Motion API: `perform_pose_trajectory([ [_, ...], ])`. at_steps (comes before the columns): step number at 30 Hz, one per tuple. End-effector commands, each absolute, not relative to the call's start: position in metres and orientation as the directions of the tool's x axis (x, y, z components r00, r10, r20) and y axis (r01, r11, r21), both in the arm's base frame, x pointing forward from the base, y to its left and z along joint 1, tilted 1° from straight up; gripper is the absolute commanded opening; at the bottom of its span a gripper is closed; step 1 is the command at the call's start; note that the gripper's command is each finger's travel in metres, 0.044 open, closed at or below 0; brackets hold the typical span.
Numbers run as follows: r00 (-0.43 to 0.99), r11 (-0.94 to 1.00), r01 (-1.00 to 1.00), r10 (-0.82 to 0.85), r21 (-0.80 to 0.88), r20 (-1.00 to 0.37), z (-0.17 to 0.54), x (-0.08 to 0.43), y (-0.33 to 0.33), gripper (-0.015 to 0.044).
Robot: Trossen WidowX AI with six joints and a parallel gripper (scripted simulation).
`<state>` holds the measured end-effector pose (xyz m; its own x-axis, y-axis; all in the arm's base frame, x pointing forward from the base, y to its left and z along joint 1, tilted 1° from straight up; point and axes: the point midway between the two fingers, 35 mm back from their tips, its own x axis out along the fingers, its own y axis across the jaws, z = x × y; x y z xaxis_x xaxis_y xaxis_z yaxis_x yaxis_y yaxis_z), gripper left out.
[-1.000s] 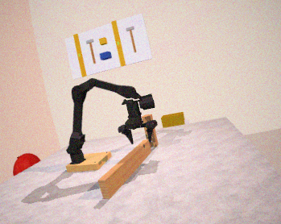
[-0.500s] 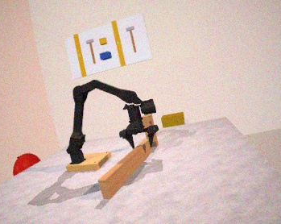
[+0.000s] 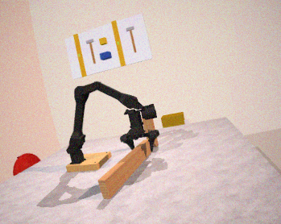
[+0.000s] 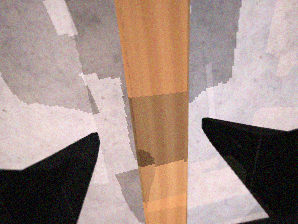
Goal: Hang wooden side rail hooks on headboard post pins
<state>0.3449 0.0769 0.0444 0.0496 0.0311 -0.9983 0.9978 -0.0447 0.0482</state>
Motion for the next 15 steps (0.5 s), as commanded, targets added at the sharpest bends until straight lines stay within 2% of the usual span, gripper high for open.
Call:
perform_pose_trajectory([
  [1, 0.046, -0.050, 0.998, 0.026, 0.045, -0.999, 0.0376, 0.3442, 0.0764, 0.0440],
  [3, 0.046, -0.050, 0.998, 0.026, 0.045, -0.999, 0.0374, 0.3442, 0.0764, 0.0440],
  [15, 0.046, -0.050, 0.998, 0.026, 0.045, -0.999, 0.0374, 0.3442, 0.0764, 0.0125],
])
